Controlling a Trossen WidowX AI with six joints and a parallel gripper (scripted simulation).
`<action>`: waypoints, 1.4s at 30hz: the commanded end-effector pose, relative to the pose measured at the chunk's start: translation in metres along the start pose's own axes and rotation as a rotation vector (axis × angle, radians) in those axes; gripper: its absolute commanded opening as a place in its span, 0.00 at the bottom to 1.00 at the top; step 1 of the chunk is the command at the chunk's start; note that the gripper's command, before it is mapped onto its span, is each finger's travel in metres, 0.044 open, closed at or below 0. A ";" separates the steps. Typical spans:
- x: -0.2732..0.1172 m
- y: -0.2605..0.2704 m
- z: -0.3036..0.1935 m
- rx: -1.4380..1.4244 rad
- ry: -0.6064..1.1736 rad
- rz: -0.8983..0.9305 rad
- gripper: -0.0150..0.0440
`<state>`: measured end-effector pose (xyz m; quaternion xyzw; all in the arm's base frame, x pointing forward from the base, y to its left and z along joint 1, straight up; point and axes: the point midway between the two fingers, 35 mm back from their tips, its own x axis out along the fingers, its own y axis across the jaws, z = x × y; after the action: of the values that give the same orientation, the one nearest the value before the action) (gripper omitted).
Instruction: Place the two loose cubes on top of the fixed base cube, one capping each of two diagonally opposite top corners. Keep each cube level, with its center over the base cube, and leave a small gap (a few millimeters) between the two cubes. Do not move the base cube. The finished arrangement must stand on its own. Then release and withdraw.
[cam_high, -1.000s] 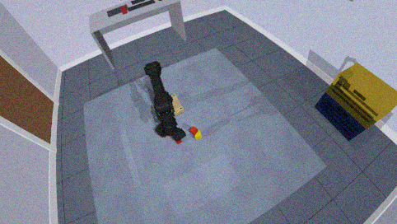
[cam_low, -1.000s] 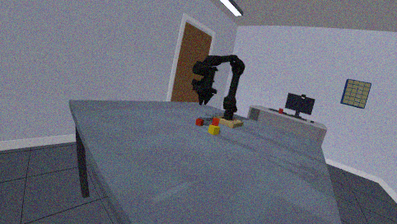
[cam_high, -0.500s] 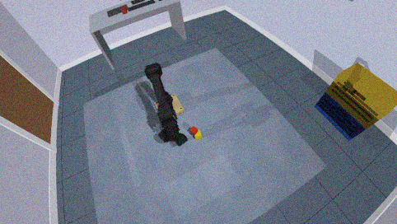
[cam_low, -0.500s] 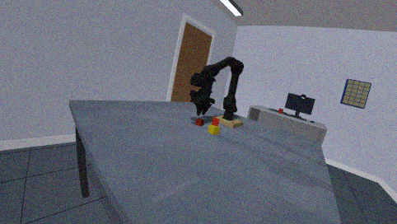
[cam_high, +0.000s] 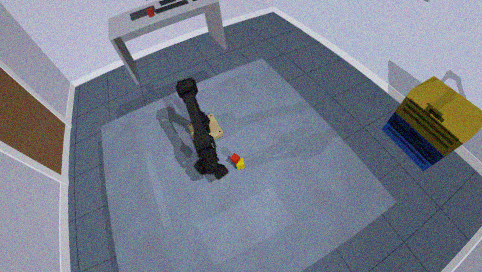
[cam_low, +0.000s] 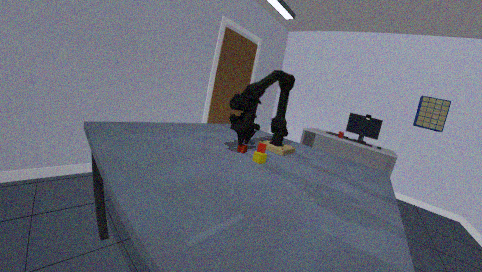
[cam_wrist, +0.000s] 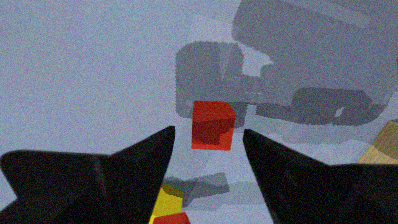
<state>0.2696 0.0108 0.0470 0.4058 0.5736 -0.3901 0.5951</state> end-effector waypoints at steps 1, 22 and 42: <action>0.009 -0.002 -0.001 0.004 0.005 -0.008 0.70; 0.012 -0.001 -0.001 0.004 0.005 -0.008 0.43; -0.050 0.004 0.001 0.004 0.005 -0.007 0.43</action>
<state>0.2706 0.0109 0.0844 0.4020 0.5792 -0.3944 0.5894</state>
